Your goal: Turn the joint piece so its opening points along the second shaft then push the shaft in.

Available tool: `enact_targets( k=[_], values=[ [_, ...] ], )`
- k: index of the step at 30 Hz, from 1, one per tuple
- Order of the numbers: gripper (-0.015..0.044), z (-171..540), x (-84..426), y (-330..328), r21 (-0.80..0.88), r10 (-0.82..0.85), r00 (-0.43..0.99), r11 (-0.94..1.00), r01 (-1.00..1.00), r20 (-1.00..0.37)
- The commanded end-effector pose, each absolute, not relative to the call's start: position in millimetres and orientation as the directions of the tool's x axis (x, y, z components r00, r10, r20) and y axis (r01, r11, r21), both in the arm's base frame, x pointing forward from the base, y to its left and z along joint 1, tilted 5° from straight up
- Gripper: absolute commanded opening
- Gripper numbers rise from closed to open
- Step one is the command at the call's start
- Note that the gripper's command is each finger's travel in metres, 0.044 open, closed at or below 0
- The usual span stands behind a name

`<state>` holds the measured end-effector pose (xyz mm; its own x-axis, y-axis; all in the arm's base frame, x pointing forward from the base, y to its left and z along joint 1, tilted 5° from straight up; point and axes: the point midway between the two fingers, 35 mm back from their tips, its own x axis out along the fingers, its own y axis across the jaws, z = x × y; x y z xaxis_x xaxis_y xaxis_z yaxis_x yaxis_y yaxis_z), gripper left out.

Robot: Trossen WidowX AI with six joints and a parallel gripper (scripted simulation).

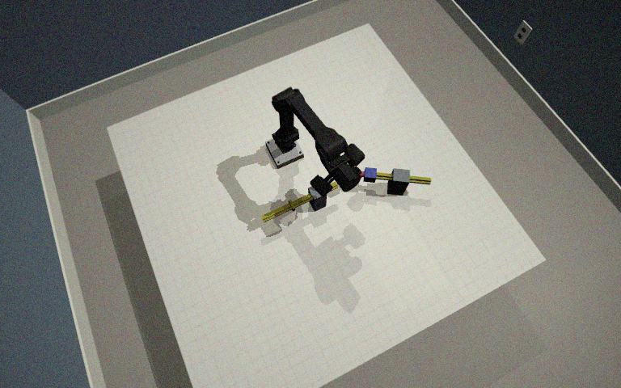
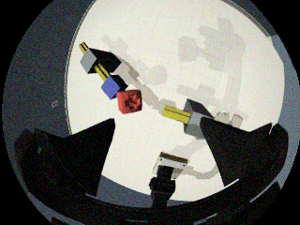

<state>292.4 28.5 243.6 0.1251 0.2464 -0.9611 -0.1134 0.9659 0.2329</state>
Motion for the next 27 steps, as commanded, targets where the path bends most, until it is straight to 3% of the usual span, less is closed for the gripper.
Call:
enact_targets(
  k=[1,13,27],
  values=[
    [0.0440,242.1,292.1,28.7,0.190,0.222,0.119,0.953,-0.237,-0.968],
    [0.0440,238.3,292.2,30.3,0.067,0.160,0.110,0.810,-0.583,-0.981],
    [0.0440,234.8,292.6,32.2,-0.052,0.087,0.106,0.478,-0.877,-0.991]
  ],
)
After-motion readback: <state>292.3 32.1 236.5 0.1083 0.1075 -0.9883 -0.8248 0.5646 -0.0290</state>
